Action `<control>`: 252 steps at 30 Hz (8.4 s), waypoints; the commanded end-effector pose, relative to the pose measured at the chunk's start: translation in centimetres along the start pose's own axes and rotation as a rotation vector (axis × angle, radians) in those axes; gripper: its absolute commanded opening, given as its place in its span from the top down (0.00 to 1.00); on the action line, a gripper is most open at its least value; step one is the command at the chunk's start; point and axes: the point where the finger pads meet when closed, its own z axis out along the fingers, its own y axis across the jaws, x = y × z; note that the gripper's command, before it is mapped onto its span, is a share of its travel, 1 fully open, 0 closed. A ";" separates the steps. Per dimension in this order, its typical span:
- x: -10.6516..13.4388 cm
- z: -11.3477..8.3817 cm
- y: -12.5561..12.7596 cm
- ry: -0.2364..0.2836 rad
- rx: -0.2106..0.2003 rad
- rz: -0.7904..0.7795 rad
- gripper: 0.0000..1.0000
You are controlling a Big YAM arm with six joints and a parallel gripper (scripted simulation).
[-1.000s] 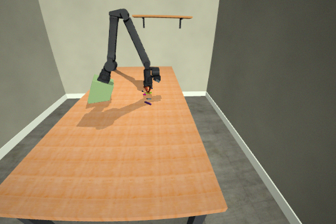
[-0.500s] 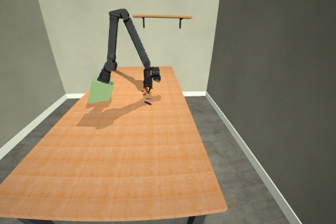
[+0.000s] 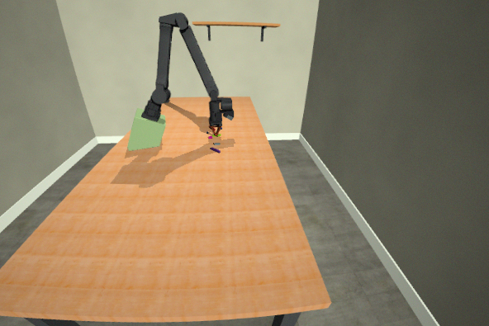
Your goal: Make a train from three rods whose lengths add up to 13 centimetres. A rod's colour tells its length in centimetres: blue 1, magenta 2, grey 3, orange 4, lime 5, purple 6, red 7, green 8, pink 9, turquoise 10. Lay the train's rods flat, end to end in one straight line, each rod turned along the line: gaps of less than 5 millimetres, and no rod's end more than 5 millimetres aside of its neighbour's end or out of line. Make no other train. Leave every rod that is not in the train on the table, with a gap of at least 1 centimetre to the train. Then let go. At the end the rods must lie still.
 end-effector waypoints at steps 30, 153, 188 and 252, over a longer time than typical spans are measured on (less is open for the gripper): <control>-0.2 1.3 0.5 0.007 -0.004 -0.008 0.96; -1.5 -7.0 -10.6 -0.015 0.017 0.551 0.00; 1.0 -5.8 -15.7 -0.002 0.004 0.858 0.77; 1.9 -0.5 -15.3 0.011 0.005 0.872 0.77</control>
